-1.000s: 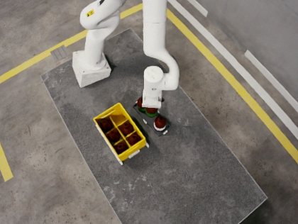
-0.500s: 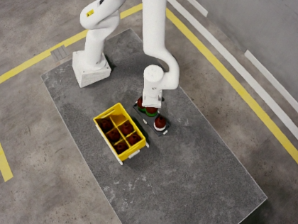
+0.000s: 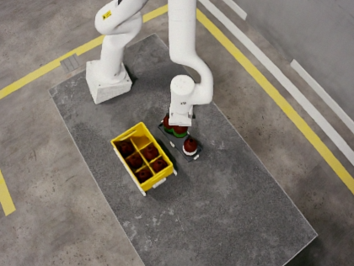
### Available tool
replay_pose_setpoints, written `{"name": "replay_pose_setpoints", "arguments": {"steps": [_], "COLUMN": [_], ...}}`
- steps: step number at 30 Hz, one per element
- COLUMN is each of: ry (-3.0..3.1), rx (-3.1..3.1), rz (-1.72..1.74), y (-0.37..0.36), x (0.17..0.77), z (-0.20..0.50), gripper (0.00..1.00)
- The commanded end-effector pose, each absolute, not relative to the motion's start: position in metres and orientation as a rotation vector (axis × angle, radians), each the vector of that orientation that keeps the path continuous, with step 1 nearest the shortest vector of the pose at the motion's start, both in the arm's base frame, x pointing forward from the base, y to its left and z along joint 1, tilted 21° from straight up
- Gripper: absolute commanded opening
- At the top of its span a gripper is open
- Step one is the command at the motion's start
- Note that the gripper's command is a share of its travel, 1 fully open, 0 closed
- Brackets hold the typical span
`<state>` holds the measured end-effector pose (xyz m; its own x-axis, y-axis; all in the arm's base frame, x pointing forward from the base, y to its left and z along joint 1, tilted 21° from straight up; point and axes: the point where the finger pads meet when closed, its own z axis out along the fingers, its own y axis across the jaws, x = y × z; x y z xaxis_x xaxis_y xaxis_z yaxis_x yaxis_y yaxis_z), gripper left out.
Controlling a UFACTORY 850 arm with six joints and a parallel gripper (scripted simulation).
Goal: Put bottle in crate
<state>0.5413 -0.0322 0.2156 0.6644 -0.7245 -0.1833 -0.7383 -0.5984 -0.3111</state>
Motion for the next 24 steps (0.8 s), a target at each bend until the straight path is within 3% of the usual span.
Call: {"name": "replay_pose_setpoints", "arguments": {"steps": [1,24], "ry": [1.154,1.154], "rx": [-2.522,-2.522], "rz": [0.051,0.051], "y": [-0.034,-0.039], "x": [0.541,0.540], "z": [0.221,0.234], "gripper": [0.00,0.00]}}
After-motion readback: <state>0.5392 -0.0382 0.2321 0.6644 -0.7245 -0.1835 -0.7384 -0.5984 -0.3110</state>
